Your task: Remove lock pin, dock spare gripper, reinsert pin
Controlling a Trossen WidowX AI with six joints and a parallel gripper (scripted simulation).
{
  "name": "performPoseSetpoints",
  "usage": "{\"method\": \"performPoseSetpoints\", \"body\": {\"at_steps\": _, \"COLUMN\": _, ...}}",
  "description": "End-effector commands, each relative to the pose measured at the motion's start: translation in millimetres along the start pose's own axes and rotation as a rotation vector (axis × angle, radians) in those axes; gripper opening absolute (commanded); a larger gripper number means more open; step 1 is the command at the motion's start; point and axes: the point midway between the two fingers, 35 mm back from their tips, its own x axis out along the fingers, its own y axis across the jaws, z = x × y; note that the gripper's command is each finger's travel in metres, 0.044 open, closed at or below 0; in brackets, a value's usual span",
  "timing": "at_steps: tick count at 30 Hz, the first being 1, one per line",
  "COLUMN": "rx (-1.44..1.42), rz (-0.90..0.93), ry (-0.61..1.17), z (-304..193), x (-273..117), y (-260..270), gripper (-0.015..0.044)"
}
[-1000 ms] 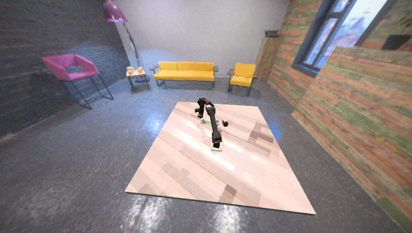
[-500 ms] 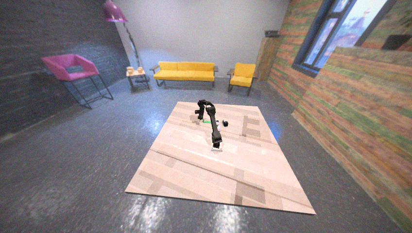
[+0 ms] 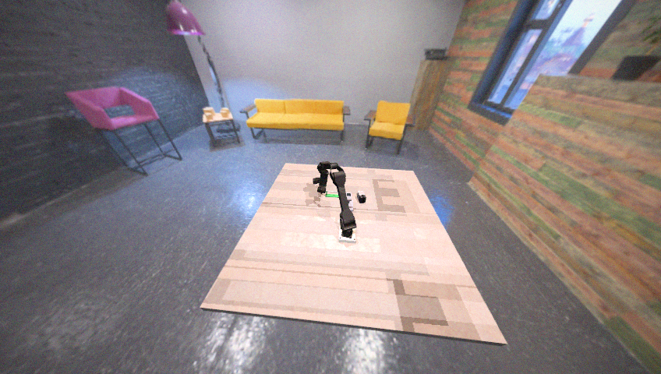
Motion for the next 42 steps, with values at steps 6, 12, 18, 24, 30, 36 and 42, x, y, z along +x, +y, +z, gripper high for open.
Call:
{"method": "performPoseSetpoints", "body": {"at_steps": 6, "rx": 0.0, "rz": 0.003, "ry": 0.001, "z": -1, "x": 1, "y": 1, "gripper": 0.0}}
{"method": "performPoseSetpoints", "body": {"at_steps": 12, "rx": 0.0, "rz": 0.001, "ry": 0.0, "z": 0, "x": 0, "y": 0, "gripper": 0.0158}}
{"method": "performPoseSetpoints", "body": {"at_steps": 18, "rx": 0.0, "rz": 0.001, "ry": 0.0, "z": 0, "x": 0, "y": 0, "gripper": 0.02}}
{"method": "performPoseSetpoints", "body": {"at_steps": 24, "rx": 0.002, "rz": 0.016, "ry": 0.007, "z": 0, "x": -14, "y": 4, "gripper": 0.02}}
{"method": "performPoseSetpoints", "body": {"at_steps": 30, "rx": 0.005, "rz": 0.039, "ry": 0.018, "z": 0, "x": -25, "y": 10, "gripper": 0.02}}
{"method": "performPoseSetpoints", "body": {"at_steps": 36, "rx": 0.008, "rz": 0.059, "ry": 0.028, "z": -1, "x": -37, "y": 14, "gripper": 0.02}}
{"method": "performPoseSetpoints", "body": {"at_steps": 42, "rx": 0.01, "rz": 0.078, "ry": 0.037, "z": 0, "x": -50, "y": 19, "gripper": 0.02}}
